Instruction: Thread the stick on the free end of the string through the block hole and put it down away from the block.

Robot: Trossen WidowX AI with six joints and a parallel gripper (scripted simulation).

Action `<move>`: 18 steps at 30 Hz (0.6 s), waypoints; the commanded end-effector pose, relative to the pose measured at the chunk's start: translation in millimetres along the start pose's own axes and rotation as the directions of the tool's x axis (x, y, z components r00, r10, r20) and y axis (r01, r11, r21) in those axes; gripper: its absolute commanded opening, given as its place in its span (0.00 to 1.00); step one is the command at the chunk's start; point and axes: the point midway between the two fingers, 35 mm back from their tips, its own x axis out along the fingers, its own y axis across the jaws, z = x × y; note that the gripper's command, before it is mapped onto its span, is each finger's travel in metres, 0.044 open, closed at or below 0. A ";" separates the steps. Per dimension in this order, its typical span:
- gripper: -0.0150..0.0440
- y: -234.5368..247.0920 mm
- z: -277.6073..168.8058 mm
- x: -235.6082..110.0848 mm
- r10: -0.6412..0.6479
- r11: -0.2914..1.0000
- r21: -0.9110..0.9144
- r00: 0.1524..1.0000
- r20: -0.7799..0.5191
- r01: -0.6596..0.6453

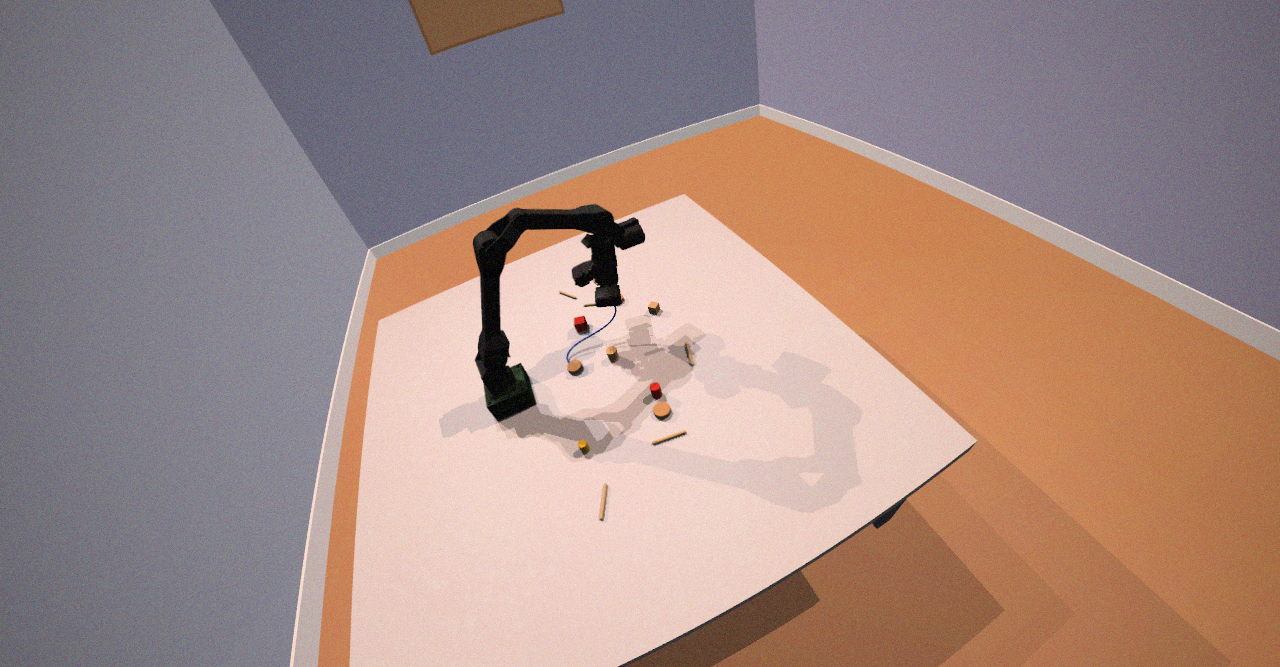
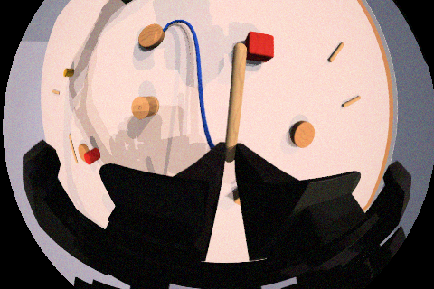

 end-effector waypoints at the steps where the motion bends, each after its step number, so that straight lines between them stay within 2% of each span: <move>1: 0.25 1.7 0.1 5.2 0.006 1.000 0.003 1.000 -0.022 -0.006; 18: 0.25 6.3 4.2 27.2 0.010 1.000 0.001 0.995 -0.099 -0.010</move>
